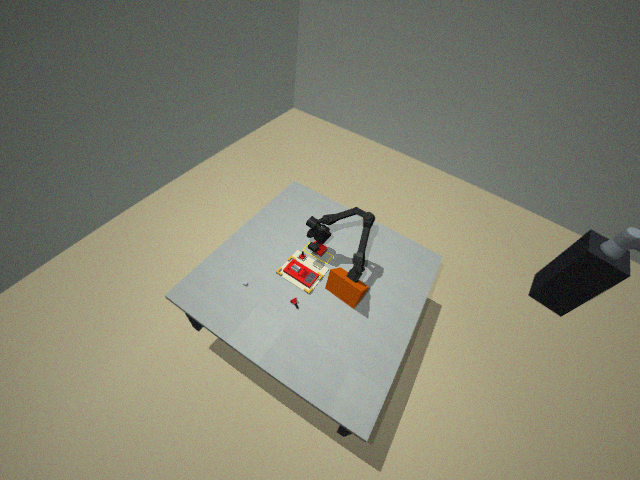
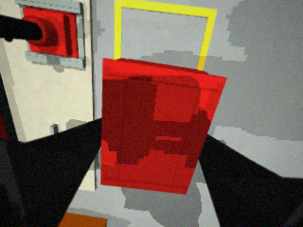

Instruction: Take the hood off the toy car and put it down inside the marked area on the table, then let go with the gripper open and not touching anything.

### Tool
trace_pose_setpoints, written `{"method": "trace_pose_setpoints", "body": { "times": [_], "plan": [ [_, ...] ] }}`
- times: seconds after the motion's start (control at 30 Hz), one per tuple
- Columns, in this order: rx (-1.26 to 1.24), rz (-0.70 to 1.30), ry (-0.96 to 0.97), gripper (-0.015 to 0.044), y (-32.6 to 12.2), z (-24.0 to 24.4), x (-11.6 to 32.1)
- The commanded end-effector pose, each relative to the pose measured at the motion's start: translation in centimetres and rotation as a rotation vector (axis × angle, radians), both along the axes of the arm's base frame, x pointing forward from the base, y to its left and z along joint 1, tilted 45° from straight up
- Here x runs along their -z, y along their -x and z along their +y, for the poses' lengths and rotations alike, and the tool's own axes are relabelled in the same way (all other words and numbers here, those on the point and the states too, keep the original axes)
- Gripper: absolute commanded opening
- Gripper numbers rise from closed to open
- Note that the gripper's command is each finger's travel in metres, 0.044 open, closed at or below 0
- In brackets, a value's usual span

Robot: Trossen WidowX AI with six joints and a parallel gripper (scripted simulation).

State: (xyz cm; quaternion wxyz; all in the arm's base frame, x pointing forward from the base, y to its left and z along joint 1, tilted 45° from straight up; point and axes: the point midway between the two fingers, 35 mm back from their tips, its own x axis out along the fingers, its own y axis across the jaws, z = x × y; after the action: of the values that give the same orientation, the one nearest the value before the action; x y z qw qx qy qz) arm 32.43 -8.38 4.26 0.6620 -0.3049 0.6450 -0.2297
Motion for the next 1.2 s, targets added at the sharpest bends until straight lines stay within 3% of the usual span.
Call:
{"method": "trace_pose_setpoints", "body": {
  "times": [0.0,1.17],
  "plan": [
    [-0.006,0.007,0.005,0.0,0.1,-0.2,0.2],
    [-0.006,0.007,0.008,0.0,0.1,-1.7,1.6]
  ]
}}
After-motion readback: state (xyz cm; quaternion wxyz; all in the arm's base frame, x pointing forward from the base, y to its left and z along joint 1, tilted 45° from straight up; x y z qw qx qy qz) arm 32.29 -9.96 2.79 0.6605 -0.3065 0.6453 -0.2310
